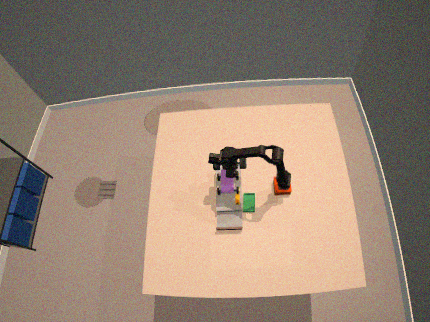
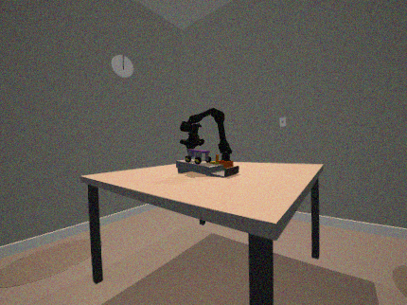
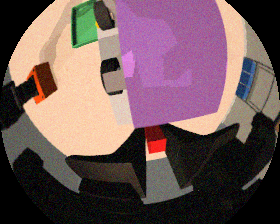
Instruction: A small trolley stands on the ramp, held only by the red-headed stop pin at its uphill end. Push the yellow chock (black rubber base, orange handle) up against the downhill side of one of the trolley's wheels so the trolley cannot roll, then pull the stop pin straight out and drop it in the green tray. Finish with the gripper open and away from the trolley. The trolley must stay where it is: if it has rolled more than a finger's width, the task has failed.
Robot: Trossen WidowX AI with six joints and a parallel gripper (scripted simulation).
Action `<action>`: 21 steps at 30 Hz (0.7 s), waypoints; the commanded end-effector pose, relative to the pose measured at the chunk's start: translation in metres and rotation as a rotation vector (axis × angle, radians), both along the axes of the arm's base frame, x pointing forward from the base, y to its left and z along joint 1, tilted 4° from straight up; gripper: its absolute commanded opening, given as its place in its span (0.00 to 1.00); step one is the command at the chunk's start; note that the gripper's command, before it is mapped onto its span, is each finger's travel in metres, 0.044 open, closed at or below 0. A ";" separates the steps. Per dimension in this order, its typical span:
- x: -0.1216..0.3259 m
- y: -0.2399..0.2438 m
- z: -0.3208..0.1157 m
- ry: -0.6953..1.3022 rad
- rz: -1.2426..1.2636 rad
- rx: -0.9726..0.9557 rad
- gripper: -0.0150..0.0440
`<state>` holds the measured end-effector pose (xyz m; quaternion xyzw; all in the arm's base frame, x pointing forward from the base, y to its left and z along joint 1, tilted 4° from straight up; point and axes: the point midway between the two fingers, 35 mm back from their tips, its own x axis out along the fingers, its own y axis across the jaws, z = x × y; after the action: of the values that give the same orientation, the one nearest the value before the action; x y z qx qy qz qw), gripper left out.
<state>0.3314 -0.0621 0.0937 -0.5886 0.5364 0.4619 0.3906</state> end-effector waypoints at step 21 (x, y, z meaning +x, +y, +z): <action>-0.001 0.003 0.018 -0.002 0.002 -0.001 0.25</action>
<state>0.3300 -0.0586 0.1075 -0.5891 0.5343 0.4642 0.3898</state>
